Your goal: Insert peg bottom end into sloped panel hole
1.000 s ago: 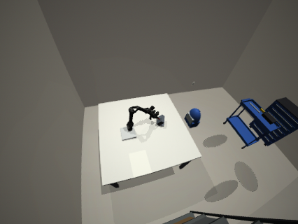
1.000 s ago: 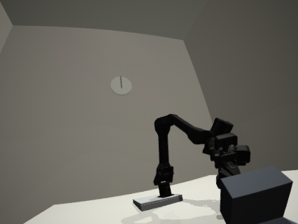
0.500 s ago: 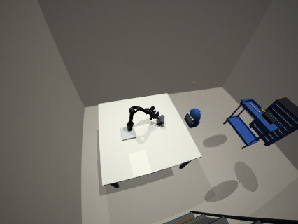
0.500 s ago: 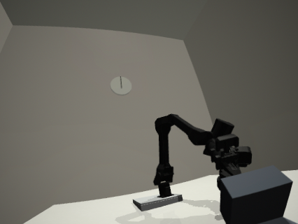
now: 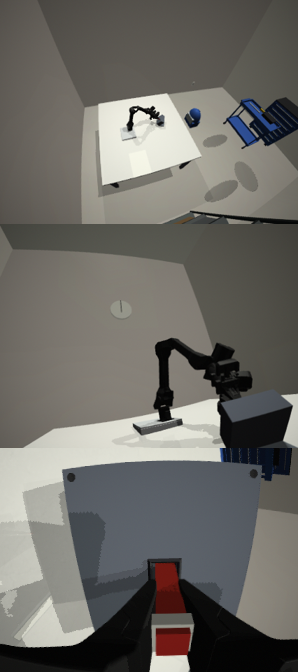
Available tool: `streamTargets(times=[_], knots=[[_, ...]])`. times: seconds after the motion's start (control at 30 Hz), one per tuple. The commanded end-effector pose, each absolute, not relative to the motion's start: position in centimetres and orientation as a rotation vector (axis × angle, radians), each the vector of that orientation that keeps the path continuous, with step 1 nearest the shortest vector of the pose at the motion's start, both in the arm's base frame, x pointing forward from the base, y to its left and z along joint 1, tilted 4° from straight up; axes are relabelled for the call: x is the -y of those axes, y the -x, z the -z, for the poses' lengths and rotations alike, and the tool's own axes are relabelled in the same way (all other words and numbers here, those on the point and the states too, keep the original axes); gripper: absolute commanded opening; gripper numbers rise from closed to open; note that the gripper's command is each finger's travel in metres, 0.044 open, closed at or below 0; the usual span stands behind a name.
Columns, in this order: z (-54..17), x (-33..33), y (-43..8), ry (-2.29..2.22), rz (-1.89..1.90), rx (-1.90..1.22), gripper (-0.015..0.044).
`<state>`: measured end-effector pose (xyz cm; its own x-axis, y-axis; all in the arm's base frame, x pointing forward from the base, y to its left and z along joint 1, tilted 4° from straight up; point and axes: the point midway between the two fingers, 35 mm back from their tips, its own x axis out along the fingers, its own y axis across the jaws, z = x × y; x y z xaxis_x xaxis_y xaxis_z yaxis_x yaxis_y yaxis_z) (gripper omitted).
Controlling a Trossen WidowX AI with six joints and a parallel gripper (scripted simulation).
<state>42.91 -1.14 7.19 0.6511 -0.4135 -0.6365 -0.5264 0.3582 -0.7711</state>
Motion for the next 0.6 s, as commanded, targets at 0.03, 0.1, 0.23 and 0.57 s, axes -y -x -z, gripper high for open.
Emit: streamTargets(times=[0.03, 0.1, 0.23, 0.57], knots=[[-7.24, 1.13, -42.91, 1.253, -0.087, -0.921, 0.0105], [-7.24, 1.13, -42.91, 1.253, -0.087, -0.921, 0.0157], [-7.24, 1.13, -42.91, 1.253, -0.087, -0.921, 0.0263], [-7.8, 0.71, -42.43, 1.253, -0.09, -0.922, 0.044]])
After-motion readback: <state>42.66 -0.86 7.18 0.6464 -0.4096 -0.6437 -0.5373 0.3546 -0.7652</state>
